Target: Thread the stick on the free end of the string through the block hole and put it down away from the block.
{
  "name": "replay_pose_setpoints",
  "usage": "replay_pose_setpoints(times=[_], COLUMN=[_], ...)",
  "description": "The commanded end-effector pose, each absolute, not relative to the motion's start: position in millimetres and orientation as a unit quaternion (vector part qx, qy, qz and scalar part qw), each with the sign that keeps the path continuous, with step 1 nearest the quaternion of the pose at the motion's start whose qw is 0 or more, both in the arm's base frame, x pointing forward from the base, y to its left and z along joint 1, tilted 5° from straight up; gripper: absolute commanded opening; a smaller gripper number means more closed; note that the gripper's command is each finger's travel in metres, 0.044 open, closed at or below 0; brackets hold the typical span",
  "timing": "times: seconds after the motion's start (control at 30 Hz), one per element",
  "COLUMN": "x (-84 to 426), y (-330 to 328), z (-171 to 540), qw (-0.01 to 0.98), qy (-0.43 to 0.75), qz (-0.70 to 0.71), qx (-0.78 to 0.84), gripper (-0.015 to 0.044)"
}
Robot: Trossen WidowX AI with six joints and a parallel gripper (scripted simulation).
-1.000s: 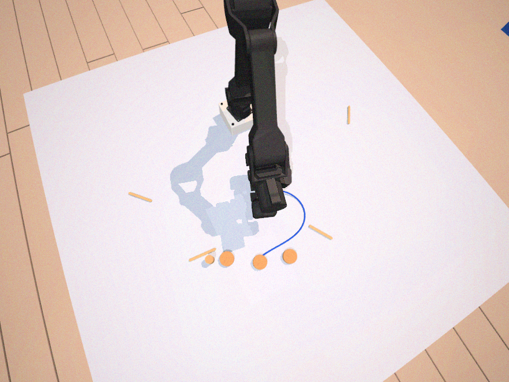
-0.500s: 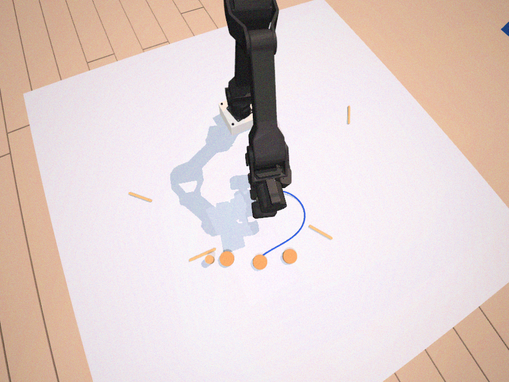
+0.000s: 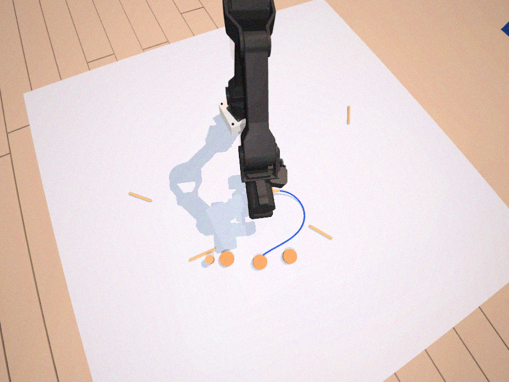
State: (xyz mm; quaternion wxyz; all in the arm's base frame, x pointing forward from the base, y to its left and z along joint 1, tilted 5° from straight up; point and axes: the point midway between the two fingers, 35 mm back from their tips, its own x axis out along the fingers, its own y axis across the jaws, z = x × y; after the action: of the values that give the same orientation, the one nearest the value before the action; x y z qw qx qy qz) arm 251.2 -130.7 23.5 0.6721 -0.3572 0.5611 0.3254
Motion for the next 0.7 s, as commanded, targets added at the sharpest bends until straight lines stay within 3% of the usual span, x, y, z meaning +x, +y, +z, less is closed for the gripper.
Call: replay_pose_setpoints(times=[0.0,0.67], x=[251,234], y=[-132,-155], z=[23,22], qw=[0.673,0.673], qy=[0.558,0.558], qz=[0.327,0.325], qx=[-0.358,-0.36], gripper=[0.0,0.0])
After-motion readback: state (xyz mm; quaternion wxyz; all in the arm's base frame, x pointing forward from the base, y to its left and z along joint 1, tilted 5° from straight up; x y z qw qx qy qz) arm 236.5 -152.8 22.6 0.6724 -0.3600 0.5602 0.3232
